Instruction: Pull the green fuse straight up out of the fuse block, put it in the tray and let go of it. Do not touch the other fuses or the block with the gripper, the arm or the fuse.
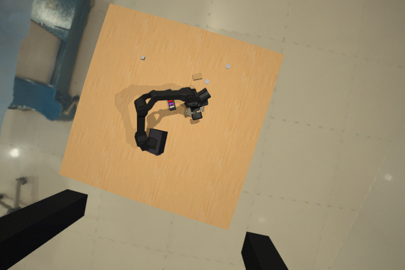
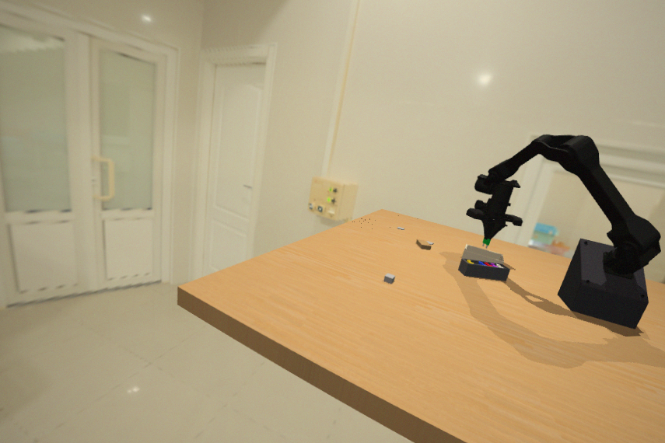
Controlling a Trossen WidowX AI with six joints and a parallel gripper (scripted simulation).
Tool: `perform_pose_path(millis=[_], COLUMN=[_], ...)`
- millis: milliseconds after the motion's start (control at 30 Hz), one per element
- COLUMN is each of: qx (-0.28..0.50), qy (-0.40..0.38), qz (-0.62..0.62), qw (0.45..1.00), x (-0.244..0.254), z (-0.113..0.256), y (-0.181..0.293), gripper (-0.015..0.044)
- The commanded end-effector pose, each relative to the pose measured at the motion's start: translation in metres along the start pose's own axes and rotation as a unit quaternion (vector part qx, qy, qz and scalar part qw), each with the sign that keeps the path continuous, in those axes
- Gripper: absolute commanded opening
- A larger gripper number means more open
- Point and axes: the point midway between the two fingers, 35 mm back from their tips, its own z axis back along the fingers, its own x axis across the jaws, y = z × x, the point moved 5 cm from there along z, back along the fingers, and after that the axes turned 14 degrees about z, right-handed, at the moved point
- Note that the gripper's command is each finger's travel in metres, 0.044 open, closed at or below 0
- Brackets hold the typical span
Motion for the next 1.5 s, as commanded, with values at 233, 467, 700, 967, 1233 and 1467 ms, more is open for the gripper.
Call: perform_pose_path(millis=[233,467,700,967,1233,1467], qx=[0.005,0.006,0.003,0.004,0.005,0.008], qy=[-0.003,-0.003,0.0,-0.001,-0.002,-0.004], qz=[-0.005,-0.005,0.0,-0.004,-0.005,-0.008], qw=[1.0,1.0,1.0,1.0,1.0,1.0], x=[-0.002,-0.002,0.0,-0.002,-0.003,-0.003], z=[-0.021,-0.025,-0.022,0.004,0.016,0.013], y=[0.002,0.002,0.001,0.001,0.001,0.002], gripper=[0.0,0.0,0.0184,0.033,0.033,0.033])
